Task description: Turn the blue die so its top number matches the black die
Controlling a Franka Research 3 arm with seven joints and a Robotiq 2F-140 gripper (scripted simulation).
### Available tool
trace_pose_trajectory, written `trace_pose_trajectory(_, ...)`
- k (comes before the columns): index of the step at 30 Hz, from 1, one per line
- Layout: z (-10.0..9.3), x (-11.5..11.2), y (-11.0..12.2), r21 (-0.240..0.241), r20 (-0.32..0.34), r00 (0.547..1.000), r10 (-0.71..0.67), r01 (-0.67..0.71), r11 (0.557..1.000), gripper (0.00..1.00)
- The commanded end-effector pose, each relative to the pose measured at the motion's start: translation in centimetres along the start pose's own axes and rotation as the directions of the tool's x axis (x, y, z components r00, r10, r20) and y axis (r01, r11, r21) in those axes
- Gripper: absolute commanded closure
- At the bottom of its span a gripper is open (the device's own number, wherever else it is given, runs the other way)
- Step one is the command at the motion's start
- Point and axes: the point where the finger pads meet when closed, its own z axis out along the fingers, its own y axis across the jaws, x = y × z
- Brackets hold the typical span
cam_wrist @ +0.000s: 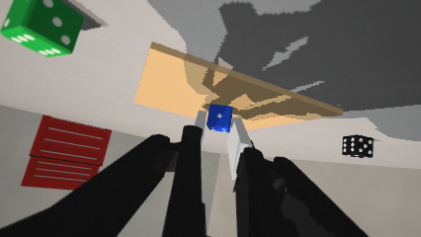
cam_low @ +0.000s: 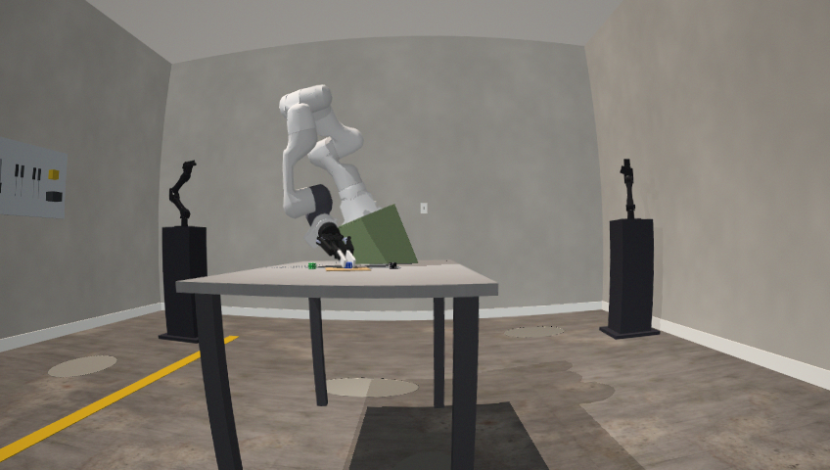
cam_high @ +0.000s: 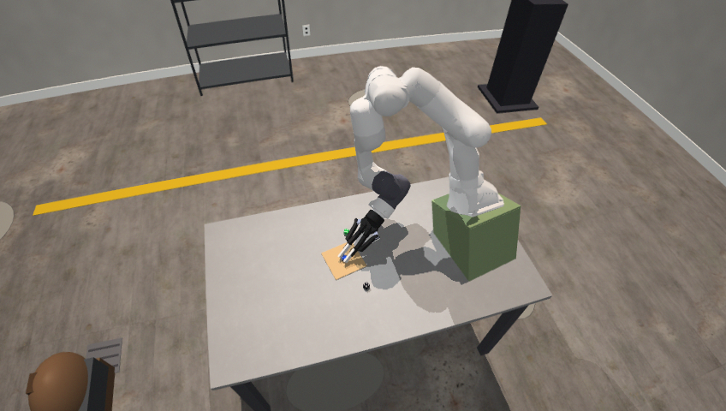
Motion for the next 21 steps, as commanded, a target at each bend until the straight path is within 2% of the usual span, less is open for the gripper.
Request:
trace_pose_trajectory(1, 0.00, 0.05, -0.15, 0.002, 0.001, 1.000, -0.005, 0.005, 1.000, 0.83)
trace_pose_trajectory(6, 0.00, 0.05, -0.15, 0.002, 0.001, 1.000, -0.005, 0.005, 1.000, 0.79)
trace_pose_trajectory(21, 0.00, 0.05, -0.15, 0.002, 0.001, 1.000, -0.005, 0.005, 1.000, 0.79)
